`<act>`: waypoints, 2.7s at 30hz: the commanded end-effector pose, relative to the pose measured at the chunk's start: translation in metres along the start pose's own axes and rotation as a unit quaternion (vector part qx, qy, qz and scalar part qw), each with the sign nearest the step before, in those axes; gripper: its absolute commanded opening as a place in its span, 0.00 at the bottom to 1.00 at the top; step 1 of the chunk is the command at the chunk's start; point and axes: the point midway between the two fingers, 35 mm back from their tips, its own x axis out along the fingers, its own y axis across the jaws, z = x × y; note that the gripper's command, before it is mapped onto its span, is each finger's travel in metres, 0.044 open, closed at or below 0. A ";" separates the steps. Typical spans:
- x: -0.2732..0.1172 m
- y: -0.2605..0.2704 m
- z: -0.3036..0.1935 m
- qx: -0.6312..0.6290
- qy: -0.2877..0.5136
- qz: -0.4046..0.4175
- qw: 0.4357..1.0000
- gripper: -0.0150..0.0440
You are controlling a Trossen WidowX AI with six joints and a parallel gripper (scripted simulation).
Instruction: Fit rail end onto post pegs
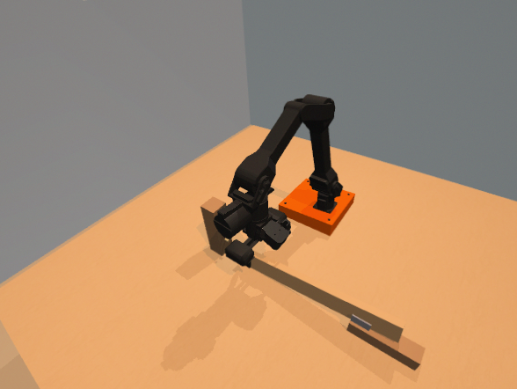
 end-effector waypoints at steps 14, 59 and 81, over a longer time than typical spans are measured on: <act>0.030 0.002 0.000 0.002 0.001 0.005 1.000 1.00; 0.057 0.004 0.000 0.001 0.001 0.005 1.000 0.25; 0.049 0.004 0.001 0.001 0.001 0.005 1.000 0.25</act>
